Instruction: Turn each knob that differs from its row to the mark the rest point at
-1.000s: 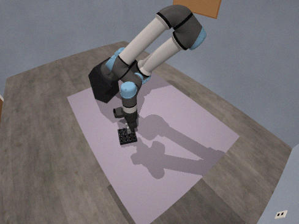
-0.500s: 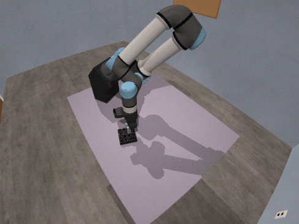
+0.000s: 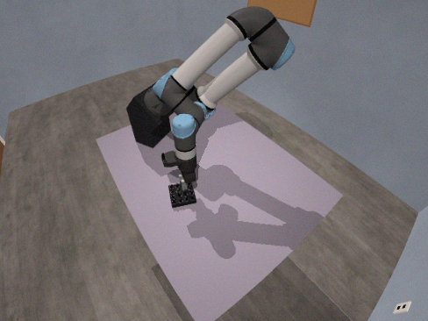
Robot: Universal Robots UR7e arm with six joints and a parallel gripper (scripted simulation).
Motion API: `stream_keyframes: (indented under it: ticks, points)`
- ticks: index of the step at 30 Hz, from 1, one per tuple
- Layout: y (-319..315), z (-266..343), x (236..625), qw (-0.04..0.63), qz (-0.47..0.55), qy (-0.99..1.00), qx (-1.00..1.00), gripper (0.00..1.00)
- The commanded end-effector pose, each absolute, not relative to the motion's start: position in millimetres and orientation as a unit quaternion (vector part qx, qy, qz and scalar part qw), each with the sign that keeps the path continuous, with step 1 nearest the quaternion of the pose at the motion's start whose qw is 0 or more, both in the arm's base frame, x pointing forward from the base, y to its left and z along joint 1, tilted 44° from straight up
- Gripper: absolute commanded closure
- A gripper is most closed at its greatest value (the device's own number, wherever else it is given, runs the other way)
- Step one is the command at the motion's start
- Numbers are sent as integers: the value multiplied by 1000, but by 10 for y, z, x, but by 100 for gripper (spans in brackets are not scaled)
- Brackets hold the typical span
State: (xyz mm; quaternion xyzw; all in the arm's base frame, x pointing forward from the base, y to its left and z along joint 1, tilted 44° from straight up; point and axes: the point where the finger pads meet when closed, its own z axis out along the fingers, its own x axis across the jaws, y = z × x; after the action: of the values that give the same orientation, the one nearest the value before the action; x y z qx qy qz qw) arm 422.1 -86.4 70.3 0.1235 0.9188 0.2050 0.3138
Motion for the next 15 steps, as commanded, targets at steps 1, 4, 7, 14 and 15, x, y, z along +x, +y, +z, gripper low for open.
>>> stream_keyframes:
  ticks: [1,4,7,14,15]
  points:
    - [-899,785,4154,314,205,919,123,54]
    - [-921,836,4110,314,205,919,123,54]
    - [-936,872,4078,314,205,919,123,54]
    - [-944,892,4060,314,205,919,123,54]
    - [-944,892,4060,314,205,919,123,54]
